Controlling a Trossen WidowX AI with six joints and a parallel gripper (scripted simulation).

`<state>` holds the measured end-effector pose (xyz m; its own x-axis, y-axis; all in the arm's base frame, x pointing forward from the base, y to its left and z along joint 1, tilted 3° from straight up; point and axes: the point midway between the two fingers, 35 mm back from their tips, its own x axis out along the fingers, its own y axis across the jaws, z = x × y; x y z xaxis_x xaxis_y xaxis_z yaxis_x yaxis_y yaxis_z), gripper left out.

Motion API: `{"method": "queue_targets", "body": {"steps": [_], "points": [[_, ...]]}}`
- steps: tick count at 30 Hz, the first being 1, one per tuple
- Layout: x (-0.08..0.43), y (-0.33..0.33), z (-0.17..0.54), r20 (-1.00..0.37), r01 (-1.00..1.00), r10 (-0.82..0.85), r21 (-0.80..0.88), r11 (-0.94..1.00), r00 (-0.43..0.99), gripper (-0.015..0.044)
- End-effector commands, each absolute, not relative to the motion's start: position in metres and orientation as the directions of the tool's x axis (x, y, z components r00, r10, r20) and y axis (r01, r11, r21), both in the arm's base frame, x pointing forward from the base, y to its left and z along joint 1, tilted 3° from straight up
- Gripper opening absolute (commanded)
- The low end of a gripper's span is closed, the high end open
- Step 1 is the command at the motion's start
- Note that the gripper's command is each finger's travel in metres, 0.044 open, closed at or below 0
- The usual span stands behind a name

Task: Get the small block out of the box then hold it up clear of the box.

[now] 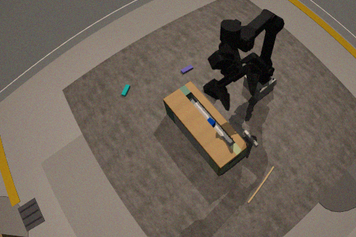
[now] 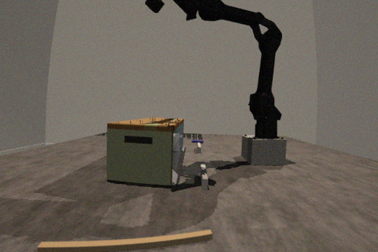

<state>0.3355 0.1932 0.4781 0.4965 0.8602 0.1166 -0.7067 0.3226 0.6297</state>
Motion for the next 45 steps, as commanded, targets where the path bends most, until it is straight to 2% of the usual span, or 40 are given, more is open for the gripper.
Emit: {"method": "queue_targets", "body": {"steps": [1, 6, 11, 16, 21, 26, 45], "points": [[0.375, 0.168, 0.415, -0.079, -0.406, 0.782, 0.820, 0.403, 0.618, 0.0400], [0.397, 0.136, 0.345, -0.307, -0.034, 0.678, 0.898, 0.440, 0.668, 0.0400], [0.398, 0.099, 0.274, -0.538, 0.349, 0.561, 0.840, 0.415, 0.628, 0.0400], [0.378, 0.062, 0.210, -0.743, 0.682, 0.449, 0.654, 0.328, 0.496, 0.0400], [0.339, 0.028, 0.158, -0.890, 0.912, 0.359, 0.364, 0.191, 0.281, 0.0400], [0.295, 0.004, 0.128, -0.949, 0.995, 0.310, 0.076, 0.057, 0.054, 0.0400], [0.296, 0.002, 0.119, -0.950, 0.997, 0.308, 0.064, 0.052, 0.045, 0.0400]]}}
